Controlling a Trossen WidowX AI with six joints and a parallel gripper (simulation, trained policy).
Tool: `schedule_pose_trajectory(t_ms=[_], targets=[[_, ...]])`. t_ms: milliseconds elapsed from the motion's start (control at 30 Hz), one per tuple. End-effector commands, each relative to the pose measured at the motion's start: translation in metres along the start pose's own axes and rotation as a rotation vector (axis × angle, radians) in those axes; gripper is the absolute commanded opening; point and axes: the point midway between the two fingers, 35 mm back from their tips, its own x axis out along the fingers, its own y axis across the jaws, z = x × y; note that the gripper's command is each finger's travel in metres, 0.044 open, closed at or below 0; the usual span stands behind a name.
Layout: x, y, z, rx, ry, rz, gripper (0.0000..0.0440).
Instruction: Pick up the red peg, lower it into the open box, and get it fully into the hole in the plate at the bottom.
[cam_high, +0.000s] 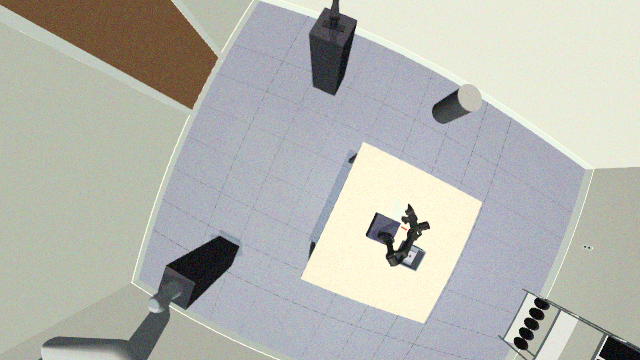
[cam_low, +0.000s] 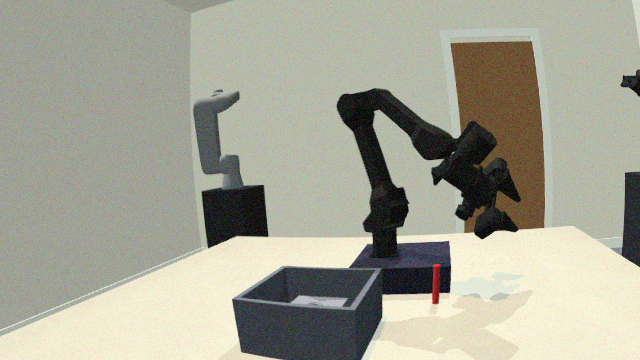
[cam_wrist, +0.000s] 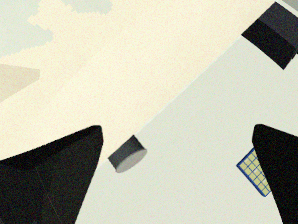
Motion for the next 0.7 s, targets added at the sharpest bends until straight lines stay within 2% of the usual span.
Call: schedule_pose_trajectory(t_ms=[0, 133, 667], targets=[[-0.002, 0.001, -0.005, 0.025, 0.018, 0.017, 0.0411], [-0.011, 0.007, -0.017, 0.143, 0.07, 0.073, 0.0439], [-0.057, 0.02, -0.063, 0.618, 0.34, 0.196, 0.044]])
